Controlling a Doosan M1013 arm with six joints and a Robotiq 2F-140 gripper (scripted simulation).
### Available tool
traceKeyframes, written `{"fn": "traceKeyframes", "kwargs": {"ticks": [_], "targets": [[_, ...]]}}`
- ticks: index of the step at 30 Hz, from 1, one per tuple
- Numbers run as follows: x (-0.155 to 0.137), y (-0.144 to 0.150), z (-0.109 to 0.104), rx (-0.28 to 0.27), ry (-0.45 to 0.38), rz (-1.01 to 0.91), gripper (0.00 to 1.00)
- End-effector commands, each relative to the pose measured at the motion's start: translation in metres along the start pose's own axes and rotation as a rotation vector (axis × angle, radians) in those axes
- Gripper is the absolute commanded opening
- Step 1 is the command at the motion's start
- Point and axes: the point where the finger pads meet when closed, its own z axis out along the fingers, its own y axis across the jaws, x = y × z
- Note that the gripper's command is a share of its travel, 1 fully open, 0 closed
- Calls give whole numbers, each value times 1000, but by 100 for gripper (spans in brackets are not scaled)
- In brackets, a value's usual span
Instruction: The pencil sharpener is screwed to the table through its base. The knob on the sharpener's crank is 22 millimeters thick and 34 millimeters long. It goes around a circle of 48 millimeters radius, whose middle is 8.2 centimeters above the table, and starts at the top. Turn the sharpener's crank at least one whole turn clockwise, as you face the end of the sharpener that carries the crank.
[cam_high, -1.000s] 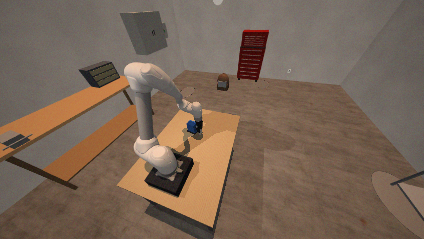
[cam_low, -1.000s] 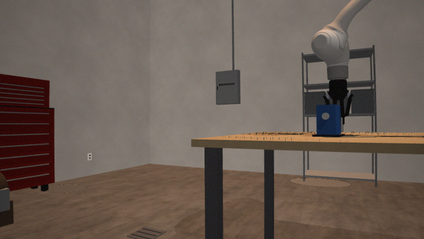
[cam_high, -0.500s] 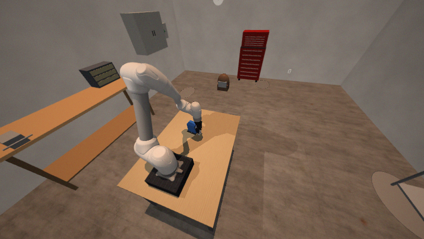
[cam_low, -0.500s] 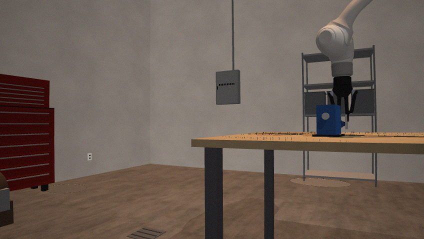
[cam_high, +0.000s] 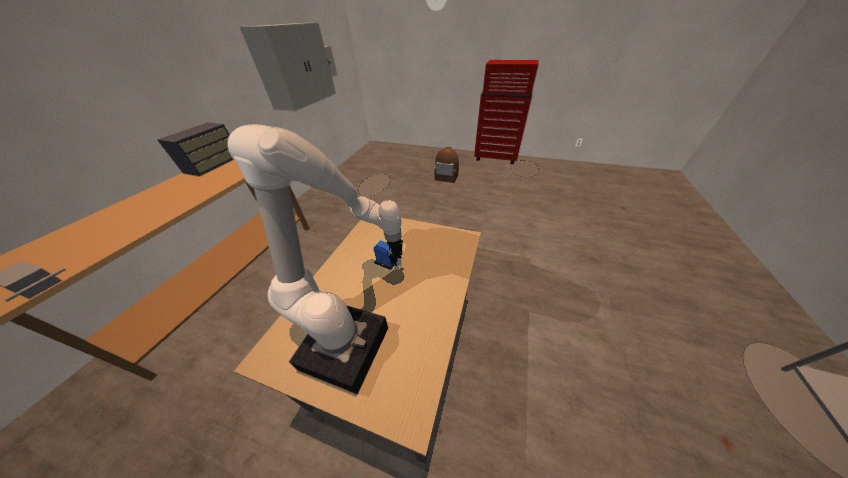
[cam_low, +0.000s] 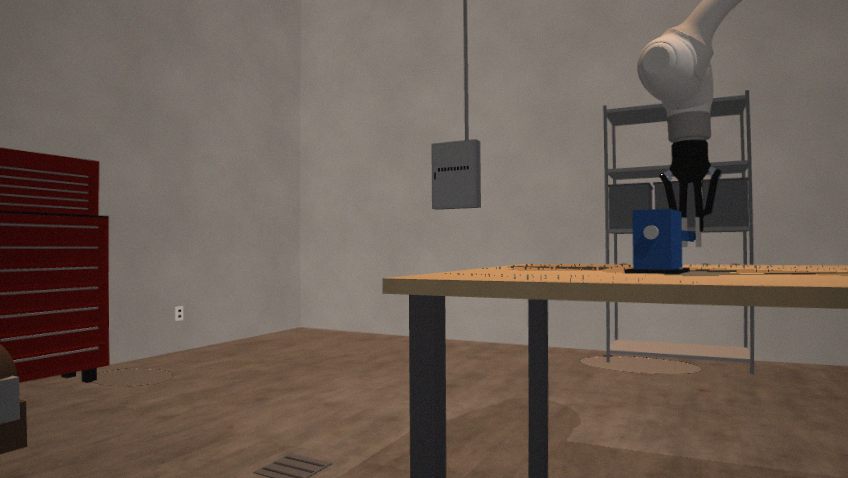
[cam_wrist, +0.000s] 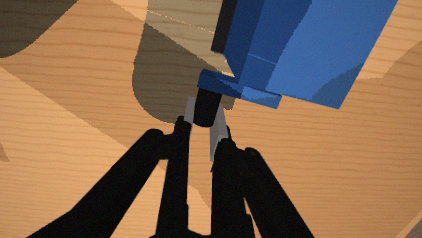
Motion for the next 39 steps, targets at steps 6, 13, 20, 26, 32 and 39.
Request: {"fn": "traceKeyframes", "kwargs": {"ticks": [6, 13, 20, 26, 32, 39], "targets": [[0, 0, -14, 0, 0, 0, 0], [0, 2, -20, 0, 0, 0, 0], [0, 2, -21, 0, 0, 0, 0], [0, 2, -21, 0, 0, 0, 0], [0, 2, -21, 0, 0, 0, 0], [0, 2, -21, 0, 0, 0, 0]]}}
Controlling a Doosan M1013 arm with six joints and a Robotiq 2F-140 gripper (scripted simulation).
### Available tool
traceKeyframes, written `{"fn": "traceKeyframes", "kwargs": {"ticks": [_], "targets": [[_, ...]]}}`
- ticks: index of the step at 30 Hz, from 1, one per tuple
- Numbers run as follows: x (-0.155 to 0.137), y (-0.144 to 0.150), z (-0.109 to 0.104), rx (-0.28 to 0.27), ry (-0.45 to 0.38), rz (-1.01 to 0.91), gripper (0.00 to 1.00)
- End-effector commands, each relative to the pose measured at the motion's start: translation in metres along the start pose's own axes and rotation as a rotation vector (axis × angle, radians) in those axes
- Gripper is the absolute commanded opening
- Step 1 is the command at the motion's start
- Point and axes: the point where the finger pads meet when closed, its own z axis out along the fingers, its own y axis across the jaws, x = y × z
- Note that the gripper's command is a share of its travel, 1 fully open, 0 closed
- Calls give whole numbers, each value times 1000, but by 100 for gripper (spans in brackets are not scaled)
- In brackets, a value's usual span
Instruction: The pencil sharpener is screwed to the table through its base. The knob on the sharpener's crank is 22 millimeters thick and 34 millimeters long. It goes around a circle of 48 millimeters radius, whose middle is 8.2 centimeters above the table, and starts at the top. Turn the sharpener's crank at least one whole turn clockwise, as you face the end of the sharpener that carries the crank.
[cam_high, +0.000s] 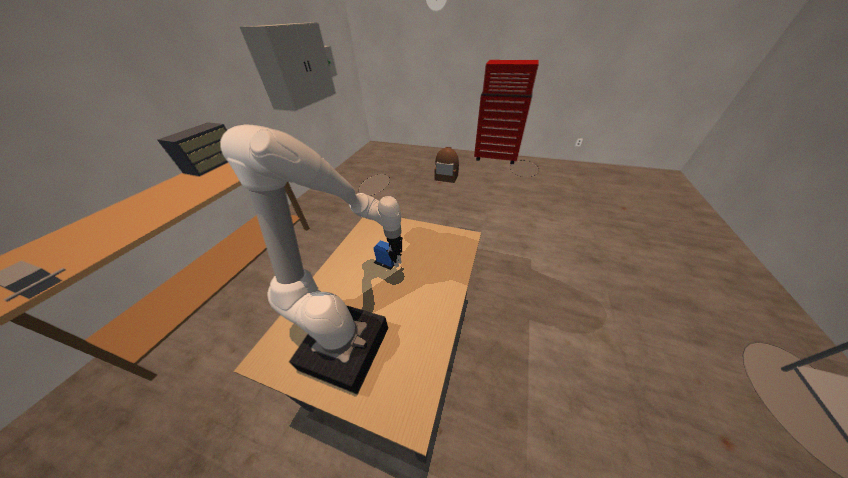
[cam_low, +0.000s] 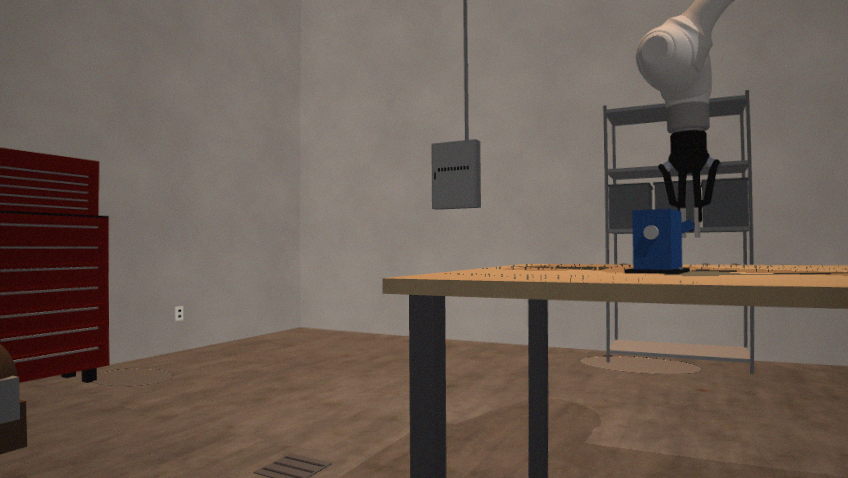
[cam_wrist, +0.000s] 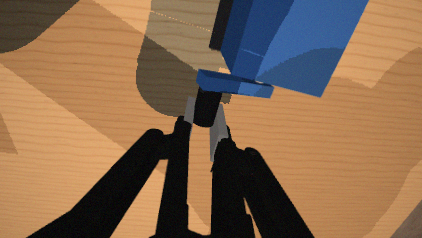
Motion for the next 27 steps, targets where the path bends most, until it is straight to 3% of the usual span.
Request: {"fn": "traceKeyframes", "kwargs": {"ticks": [1, 27], "targets": [[0, 0, 0, 0, 0, 0, 0], [0, 1, -3, 0, 0, 0, 0]]}}
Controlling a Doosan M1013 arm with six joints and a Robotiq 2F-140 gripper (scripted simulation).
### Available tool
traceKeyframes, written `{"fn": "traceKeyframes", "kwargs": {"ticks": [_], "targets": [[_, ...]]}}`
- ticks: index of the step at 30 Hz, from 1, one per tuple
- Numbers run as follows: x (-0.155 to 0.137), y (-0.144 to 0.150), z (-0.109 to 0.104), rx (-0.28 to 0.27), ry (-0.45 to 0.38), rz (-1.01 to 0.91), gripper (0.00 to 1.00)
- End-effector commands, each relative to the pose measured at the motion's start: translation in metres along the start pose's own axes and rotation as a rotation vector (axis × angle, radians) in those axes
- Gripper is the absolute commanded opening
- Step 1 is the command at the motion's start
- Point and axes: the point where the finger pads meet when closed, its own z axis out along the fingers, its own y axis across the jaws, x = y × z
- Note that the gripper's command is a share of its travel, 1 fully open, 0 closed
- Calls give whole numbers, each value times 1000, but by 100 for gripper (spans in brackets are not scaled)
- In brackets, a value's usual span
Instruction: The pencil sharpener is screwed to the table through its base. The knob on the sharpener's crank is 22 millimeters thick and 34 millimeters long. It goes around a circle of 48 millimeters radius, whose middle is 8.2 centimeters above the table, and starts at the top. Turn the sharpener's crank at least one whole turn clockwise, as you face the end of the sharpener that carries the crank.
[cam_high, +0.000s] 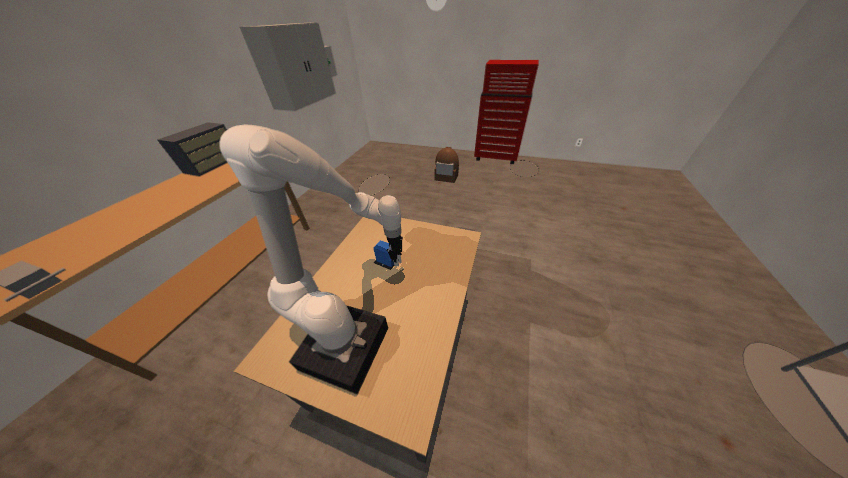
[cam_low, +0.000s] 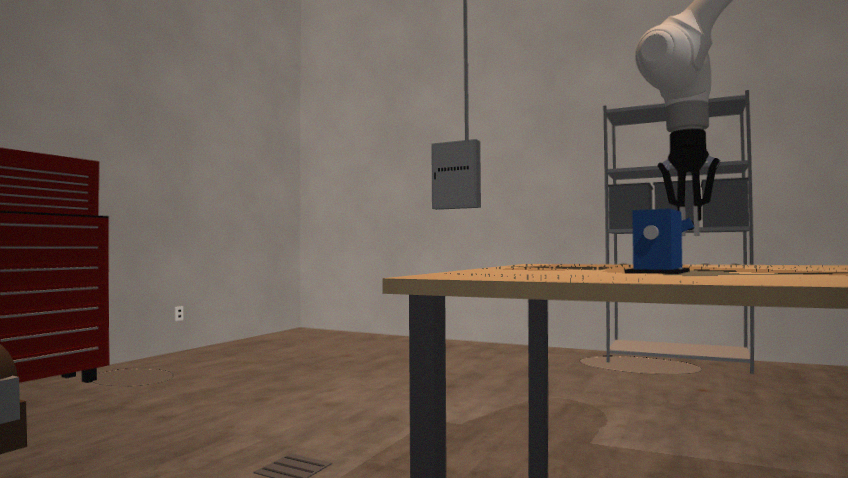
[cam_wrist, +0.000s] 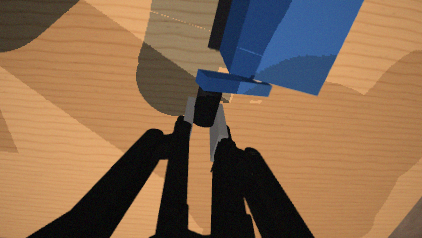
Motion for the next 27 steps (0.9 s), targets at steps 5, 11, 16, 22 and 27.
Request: {"fn": "traceKeyframes", "kwargs": {"ticks": [5, 11, 16, 22, 27], "targets": [[0, 4, -7, 0, 0, 0, 0], [0, 13, -18, 0, 0, 0, 0], [0, 21, -23, 0, 0, 0, 0], [0, 31, -27, 0, 0, 0, 0], [0, 39, -29, 0, 0, 0, 0]]}}
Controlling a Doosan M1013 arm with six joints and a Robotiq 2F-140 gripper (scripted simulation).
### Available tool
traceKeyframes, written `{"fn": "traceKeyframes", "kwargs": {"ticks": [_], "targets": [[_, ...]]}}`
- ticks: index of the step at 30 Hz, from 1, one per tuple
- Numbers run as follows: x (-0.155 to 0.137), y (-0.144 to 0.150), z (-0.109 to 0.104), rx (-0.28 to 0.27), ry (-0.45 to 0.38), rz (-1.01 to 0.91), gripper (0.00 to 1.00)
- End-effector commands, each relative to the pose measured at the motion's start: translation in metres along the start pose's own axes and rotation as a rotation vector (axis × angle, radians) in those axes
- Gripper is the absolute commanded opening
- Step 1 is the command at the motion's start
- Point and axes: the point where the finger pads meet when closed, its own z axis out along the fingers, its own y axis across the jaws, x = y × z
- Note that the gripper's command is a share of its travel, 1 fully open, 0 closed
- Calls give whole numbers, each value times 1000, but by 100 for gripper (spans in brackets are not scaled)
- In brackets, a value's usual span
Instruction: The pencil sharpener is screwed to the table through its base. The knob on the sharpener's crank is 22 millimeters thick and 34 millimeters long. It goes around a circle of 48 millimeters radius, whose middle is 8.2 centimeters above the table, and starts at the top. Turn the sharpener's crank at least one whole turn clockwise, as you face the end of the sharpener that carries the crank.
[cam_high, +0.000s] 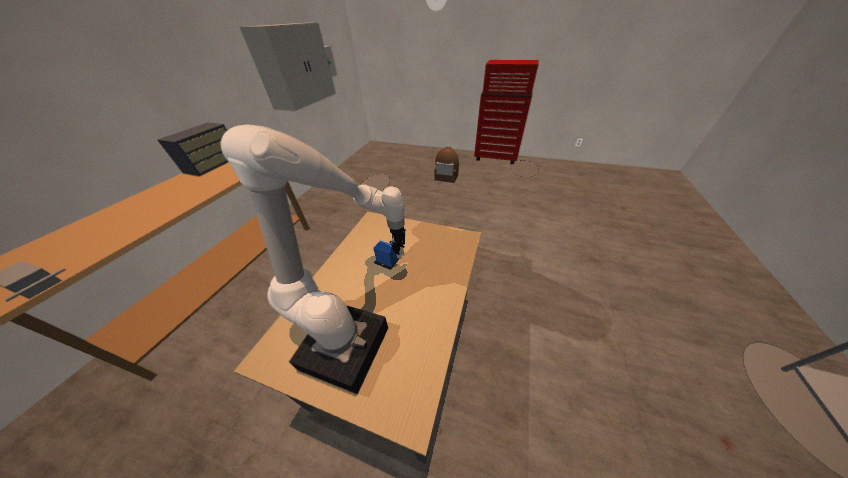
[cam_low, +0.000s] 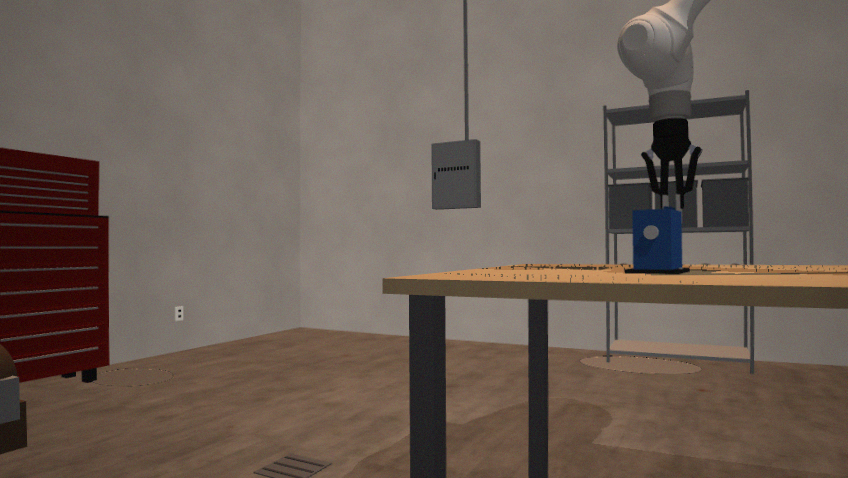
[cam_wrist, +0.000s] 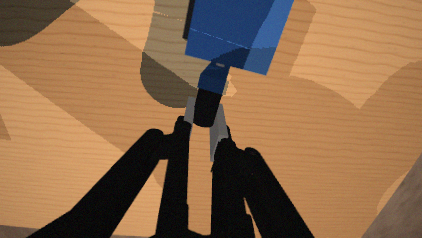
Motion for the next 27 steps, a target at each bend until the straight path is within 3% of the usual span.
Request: {"fn": "traceKeyframes", "kwargs": {"ticks": [1, 27], "targets": [[0, 4, -1, 0, 0, 0, 0], [0, 8, -1, 0, 0, 0, 0]]}}
